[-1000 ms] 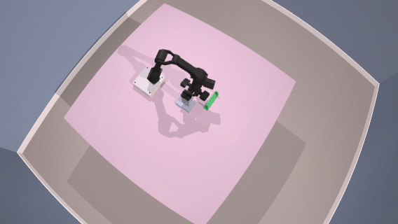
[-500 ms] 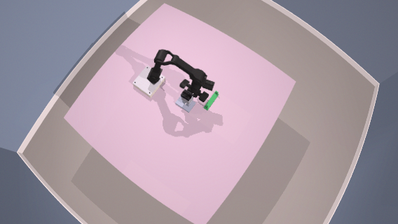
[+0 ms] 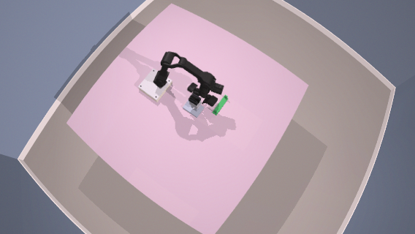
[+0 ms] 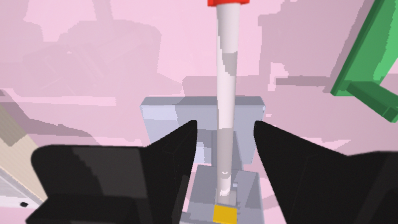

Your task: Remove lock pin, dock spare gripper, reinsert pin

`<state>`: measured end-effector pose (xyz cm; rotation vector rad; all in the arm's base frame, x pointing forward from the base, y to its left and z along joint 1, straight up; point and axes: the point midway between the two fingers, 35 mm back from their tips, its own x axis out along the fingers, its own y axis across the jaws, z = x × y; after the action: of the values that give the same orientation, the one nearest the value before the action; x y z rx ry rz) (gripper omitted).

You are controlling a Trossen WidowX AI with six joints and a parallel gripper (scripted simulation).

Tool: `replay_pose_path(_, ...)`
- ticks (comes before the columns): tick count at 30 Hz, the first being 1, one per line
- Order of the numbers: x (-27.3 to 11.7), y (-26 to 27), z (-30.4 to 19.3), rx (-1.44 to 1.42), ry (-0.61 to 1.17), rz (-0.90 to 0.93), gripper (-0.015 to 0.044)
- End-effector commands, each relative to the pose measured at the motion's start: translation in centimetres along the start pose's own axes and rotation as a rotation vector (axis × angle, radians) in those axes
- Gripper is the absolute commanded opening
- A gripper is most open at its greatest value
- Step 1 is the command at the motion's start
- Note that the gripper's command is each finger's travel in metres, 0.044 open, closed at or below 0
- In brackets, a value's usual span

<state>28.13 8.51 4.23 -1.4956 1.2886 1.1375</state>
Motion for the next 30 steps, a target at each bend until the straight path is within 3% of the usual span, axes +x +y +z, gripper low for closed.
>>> replay_pose_path(1, -0.5, 0.0, 0.2, 0.003, 0.000, 0.000, 0.0200)
replay_pose_path(30, -6.3, 0.4, 2.9, -0.027, 0.011, 0.011, 0.0200)
